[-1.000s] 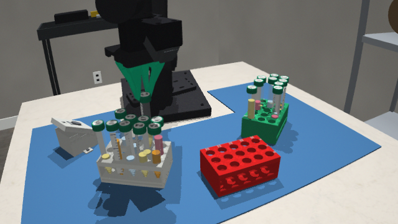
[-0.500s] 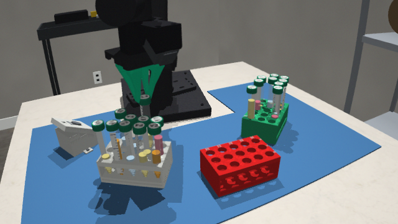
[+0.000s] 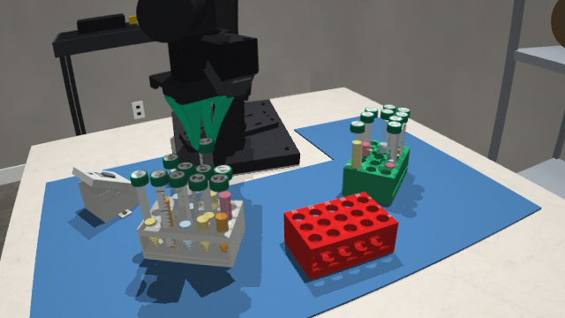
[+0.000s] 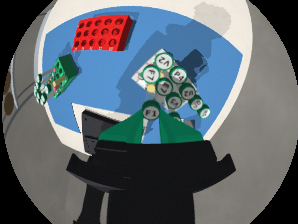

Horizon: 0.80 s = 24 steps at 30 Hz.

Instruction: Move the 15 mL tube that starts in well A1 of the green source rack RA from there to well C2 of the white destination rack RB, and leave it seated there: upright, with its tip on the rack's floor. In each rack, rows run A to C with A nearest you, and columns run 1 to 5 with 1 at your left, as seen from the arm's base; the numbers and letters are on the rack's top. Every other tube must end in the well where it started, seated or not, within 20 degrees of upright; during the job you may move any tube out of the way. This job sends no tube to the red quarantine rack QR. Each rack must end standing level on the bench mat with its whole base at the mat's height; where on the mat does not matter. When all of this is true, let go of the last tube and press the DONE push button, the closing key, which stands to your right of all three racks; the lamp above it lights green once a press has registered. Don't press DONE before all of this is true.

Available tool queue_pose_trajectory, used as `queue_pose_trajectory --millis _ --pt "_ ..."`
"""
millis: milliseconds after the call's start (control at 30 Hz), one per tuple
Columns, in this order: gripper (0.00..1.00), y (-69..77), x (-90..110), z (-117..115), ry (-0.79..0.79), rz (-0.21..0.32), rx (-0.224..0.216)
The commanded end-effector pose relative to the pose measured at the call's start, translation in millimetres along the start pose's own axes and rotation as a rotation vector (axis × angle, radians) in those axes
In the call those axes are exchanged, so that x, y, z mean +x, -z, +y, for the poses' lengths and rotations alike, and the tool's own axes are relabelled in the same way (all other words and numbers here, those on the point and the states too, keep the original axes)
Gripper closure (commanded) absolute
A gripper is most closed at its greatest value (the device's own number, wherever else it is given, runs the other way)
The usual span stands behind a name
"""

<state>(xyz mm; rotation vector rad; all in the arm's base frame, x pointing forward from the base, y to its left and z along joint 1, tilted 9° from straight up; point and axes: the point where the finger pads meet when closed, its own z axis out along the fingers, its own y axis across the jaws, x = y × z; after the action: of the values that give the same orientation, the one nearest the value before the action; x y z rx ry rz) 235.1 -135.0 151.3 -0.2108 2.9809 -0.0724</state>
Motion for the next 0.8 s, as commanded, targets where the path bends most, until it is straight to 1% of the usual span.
queue_pose_trajectory --millis 0,767 --pt "1.00 2.0 -1.0 -1.3 -0.001 -0.010 0.008" --pt "1.00 -7.5 -0.2 -0.7 -0.001 -0.010 0.008"
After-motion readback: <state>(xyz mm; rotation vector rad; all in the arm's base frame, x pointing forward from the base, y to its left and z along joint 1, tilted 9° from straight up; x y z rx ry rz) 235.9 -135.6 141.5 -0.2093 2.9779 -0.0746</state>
